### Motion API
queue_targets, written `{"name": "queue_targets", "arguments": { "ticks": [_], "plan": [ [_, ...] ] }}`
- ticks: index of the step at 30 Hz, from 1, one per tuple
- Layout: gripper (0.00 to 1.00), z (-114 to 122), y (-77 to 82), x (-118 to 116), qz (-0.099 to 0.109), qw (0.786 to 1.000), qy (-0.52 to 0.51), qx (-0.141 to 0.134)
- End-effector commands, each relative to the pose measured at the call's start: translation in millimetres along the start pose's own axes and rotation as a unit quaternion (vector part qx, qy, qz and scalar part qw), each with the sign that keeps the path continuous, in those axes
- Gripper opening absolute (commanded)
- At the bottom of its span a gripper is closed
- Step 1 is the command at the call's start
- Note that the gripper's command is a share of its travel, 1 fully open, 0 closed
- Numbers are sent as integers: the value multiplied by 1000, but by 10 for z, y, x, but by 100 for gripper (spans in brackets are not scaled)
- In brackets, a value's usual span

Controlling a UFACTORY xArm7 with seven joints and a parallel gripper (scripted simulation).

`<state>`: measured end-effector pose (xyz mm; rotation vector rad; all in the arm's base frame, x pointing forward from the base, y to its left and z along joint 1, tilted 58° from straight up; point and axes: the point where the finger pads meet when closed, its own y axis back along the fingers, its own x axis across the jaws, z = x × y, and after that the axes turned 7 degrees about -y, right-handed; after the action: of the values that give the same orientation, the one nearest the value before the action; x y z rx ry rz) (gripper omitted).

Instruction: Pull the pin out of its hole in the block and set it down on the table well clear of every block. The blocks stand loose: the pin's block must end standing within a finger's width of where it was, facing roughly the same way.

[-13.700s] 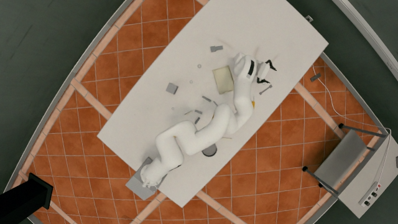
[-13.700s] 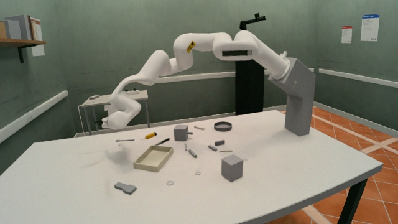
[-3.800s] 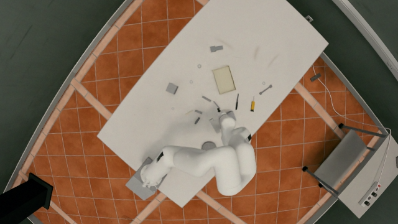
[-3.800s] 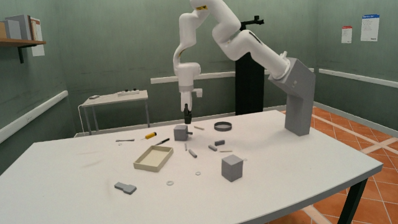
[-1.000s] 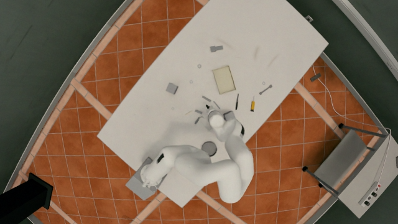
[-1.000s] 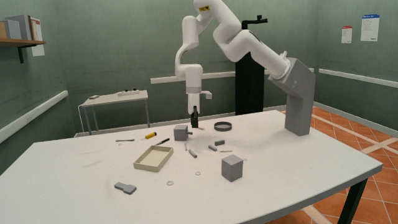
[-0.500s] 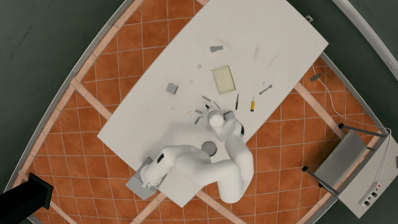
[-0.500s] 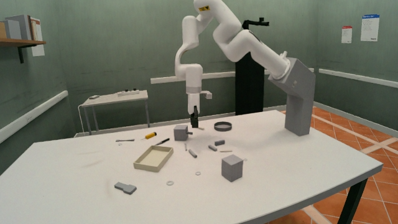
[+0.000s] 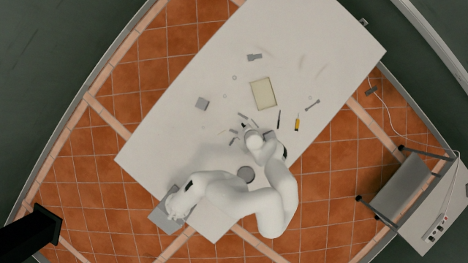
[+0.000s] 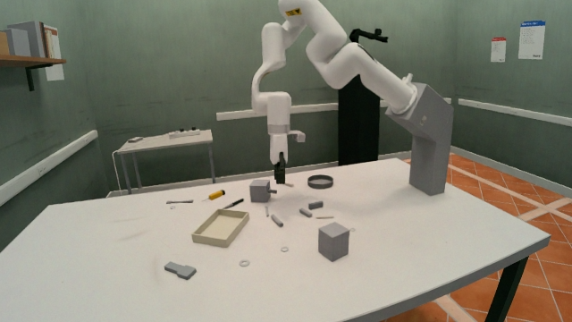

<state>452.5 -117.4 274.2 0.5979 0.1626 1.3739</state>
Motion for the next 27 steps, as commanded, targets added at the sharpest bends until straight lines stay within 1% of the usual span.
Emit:
{"name": "queue_targets", "arguments": {
  "ticks": [1,27],
  "plan": [
    [47,0,2,5,1,1000,2,0],
    [47,-70,-7,25,6,1000,16,8]
  ]
}}
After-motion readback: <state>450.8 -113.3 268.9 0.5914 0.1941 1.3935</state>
